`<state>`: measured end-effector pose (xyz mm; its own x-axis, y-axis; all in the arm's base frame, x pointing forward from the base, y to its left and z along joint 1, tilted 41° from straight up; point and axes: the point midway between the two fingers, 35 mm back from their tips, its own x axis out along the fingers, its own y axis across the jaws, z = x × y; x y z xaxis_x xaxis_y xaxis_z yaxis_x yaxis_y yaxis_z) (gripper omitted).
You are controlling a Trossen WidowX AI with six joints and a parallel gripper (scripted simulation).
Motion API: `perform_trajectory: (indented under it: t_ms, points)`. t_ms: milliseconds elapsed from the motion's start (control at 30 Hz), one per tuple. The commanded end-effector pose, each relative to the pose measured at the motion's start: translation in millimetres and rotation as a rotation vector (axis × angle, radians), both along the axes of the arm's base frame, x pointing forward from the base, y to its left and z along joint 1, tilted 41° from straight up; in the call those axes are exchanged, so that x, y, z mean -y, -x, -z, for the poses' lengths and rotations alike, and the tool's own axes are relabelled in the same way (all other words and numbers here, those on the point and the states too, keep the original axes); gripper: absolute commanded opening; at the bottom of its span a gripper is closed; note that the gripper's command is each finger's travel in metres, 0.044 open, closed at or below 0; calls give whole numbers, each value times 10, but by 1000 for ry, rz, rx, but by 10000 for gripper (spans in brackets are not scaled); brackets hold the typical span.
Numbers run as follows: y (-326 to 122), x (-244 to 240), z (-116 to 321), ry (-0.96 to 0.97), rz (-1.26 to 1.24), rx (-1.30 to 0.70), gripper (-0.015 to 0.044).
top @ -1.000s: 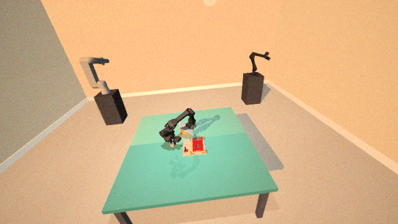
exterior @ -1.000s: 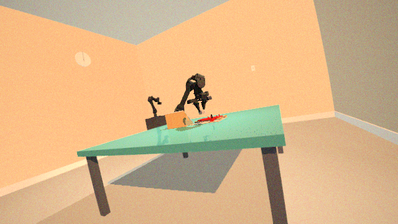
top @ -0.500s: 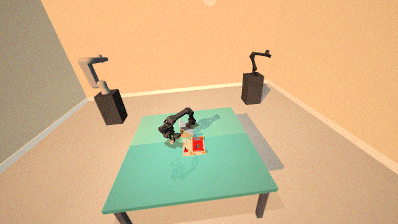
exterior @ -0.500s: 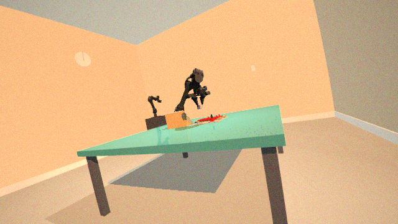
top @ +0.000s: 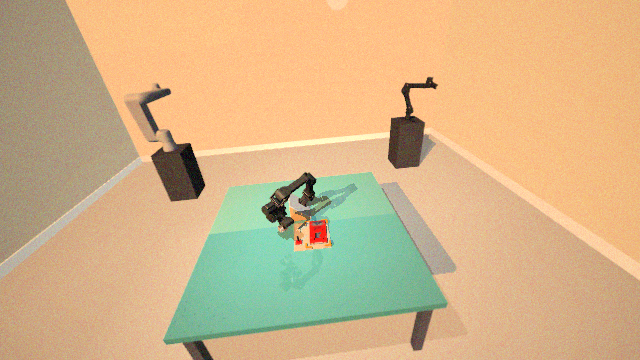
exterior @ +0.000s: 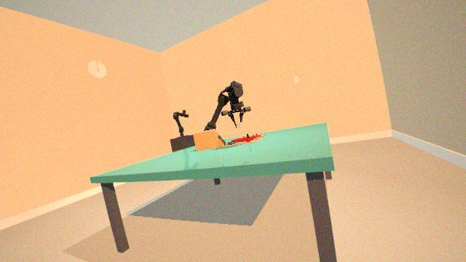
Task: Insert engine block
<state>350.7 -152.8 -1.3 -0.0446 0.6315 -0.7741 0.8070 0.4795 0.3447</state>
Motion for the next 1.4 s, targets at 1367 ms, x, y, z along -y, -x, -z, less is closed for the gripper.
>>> perform_trajectory:
  t_ms: [1367]
  points:
    - [-91,-1185,-524,51,998,-797,0]
